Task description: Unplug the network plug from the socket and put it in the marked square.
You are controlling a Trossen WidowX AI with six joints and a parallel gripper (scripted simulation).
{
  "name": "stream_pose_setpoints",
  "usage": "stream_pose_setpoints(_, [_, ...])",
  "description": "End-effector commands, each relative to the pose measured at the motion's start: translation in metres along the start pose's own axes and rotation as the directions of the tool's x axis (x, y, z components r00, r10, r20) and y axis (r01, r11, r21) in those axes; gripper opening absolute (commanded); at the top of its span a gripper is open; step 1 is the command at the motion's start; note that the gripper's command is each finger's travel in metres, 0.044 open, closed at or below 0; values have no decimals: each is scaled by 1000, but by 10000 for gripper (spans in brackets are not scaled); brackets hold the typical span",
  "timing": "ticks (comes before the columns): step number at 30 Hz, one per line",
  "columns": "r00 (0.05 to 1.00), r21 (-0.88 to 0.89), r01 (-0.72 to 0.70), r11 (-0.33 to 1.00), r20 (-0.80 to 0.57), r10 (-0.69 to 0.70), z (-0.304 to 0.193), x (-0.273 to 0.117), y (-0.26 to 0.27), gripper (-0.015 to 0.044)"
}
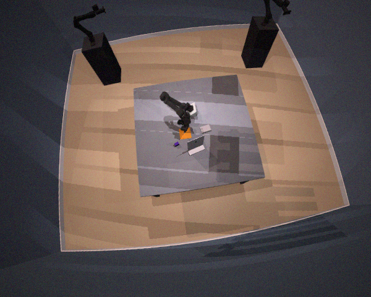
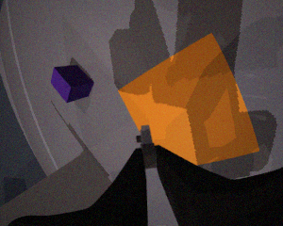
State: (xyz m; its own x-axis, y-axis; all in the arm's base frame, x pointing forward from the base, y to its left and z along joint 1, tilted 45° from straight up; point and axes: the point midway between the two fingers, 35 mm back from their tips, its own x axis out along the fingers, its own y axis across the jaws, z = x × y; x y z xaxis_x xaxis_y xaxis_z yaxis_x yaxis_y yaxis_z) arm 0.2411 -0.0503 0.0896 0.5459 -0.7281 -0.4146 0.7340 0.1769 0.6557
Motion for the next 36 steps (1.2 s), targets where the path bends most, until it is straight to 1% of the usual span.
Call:
stream_pose_setpoints(1, [1000,-12,8,1000,-4,-8,-1,4,-7,0])
stream_pose_setpoints(36, [1000,-13,1,1000,0,-1,2,29,-24,0])
